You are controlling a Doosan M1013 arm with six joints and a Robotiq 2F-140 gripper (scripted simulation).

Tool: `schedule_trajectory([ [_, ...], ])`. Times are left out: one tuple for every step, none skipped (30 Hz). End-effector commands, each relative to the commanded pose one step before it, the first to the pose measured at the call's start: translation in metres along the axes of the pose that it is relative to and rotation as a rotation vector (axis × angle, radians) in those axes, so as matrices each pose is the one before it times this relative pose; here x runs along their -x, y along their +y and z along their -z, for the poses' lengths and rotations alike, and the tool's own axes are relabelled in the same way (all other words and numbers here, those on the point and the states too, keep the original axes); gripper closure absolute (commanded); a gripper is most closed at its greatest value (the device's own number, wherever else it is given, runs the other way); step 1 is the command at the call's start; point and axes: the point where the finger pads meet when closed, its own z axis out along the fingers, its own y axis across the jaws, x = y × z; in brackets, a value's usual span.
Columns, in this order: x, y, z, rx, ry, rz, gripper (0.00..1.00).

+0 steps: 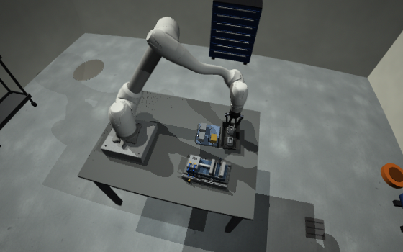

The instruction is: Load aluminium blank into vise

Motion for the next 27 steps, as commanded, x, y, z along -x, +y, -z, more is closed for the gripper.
schedule_trajectory([
  [0.00106,0.00107,-0.00322,0.00133,0.0,-0.00188,1.0],
  [0.0,0.0,0.0,0.0,0.0,0.0,1.0],
  [0.0,0.0,0.0,0.0,0.0,0.0,1.0],
  [0.0,0.0,0.0,0.0,0.0,0.0,1.0],
  [0.0,0.0,0.0,0.0,0.0,0.0,1.0],
  [0.0,0.0,0.0,0.0,0.0,0.0,1.0],
  [0.0,0.0,0.0,0.0,0.0,0.0,1.0],
  [0.0,0.0,0.0,0.0,0.0,0.0,1.0],
  [0.0,0.0,0.0,0.0,0.0,0.0,1.0],
  [0.0,0.0,0.0,0.0,0.0,0.0,1.0],
  [0.0,0.0,0.0,0.0,0.0,0.0,1.0],
  [0.0,0.0,0.0,0.0,0.0,0.0,1.0],
  [0.0,0.0,0.0,0.0,0.0,0.0,1.0],
  [0.0,0.0,0.0,0.0,0.0,0.0,1.0],
  [0.0,0.0,0.0,0.0,0.0,0.0,1.0],
  [0.0,0.0,0.0,0.0,0.0,0.0,1.0],
  [0.0,0.0,0.0,0.0,0.0,0.0,1.0],
  [0.0,0.0,0.0,0.0,0.0,0.0,1.0],
  [0.0,0.0,0.0,0.0,0.0,0.0,1.0],
  [0.0,0.0,0.0,0.0,0.0,0.0,1.0],
  [0.0,0.0,0.0,0.0,0.0,0.0,1.0],
  [0.0,0.0,0.0,0.0,0.0,0.0,1.0],
  [0.0,0.0,0.0,0.0,0.0,0.0,1.0],
  [0.0,0.0,0.0,0.0,0.0,0.0,1.0],
  [0.0,0.0,0.0,0.0,0.0,0.0,1.0],
  [0.0,0.0,0.0,0.0,0.0,0.0,1.0],
  [0.0,0.0,0.0,0.0,0.0,0.0,0.6],
])
